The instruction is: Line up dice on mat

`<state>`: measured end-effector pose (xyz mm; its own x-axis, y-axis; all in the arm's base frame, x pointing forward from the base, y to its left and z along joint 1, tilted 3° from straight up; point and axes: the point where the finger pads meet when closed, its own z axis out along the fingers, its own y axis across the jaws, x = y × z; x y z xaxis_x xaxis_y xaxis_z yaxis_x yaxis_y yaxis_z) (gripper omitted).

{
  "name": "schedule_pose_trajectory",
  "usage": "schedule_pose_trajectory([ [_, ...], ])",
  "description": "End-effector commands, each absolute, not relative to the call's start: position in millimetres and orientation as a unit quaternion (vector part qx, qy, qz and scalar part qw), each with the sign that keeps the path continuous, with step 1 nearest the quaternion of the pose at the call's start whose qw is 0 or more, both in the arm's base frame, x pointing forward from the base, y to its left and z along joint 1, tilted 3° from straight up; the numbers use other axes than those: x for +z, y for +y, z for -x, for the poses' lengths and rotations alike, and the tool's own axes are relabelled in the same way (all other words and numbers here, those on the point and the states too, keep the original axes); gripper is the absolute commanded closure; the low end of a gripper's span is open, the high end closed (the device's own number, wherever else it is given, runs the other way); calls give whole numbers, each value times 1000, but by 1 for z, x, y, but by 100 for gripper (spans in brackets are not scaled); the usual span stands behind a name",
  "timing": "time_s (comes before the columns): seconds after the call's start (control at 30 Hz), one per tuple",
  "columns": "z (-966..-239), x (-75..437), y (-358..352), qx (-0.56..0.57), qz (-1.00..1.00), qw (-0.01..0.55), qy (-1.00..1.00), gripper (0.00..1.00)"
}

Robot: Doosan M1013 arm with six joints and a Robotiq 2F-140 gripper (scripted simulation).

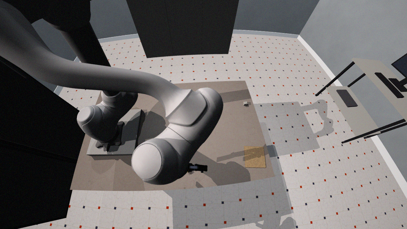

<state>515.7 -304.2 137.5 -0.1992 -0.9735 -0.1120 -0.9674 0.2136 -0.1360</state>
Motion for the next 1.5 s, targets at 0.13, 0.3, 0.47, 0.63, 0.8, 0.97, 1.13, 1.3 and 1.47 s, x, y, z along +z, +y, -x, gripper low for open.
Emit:
schedule_pose_trajectory([
  [0.13,-493,135,-323,-3,677,26,735,0],
  [0.3,-493,135,-323,-3,677,26,735,0],
  [0.47,-493,135,-323,-3,677,26,735,0],
  [0.63,-493,135,-323,-3,677,26,735,0],
  [0.8,-493,130,-323,-4,678,26,735,0],
  [0.97,-495,103,-322,-4,678,26,735,0],
  [1.13,-496,81,-322,-4,678,26,735,0],
  [1.3,-497,53,-321,-4,678,26,735,0],
  [1.47,-498,45,-321,-4,678,26,735,0],
])
